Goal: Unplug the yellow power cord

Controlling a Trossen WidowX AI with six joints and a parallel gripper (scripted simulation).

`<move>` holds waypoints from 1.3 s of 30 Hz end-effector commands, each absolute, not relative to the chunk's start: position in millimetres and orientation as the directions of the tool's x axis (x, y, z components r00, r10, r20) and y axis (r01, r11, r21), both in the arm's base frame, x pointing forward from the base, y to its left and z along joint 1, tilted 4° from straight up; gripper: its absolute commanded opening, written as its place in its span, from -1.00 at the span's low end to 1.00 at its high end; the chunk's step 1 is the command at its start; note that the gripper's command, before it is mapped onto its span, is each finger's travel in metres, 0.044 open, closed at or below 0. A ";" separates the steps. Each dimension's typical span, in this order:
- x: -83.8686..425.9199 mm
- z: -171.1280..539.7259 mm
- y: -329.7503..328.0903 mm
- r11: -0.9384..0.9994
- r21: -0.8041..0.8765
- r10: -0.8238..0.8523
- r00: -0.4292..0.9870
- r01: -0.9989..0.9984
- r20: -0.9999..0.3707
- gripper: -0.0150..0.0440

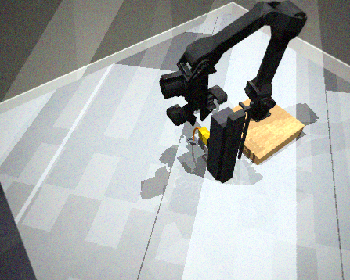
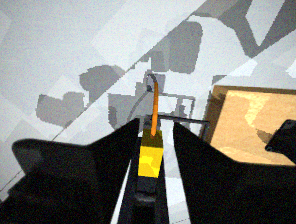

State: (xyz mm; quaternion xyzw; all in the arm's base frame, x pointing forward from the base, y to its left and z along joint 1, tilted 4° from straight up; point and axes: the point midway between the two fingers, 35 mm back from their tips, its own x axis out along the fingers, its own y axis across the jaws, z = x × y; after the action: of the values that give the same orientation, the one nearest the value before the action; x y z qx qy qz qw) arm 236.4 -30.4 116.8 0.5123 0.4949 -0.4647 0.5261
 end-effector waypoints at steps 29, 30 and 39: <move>236.0 115.9 8.9 0.037 0.083 0.025 0.082 0.996 -0.996 0.05; 236.1 114.6 8.9 0.037 0.083 0.025 0.082 0.996 -0.996 0.05; 236.6 107.5 9.1 0.037 0.083 0.025 0.082 0.996 -0.996 0.05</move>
State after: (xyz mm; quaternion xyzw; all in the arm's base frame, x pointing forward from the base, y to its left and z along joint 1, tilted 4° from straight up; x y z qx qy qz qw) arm 237.7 9.4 110.1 0.5168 0.4948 -0.4605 0.5253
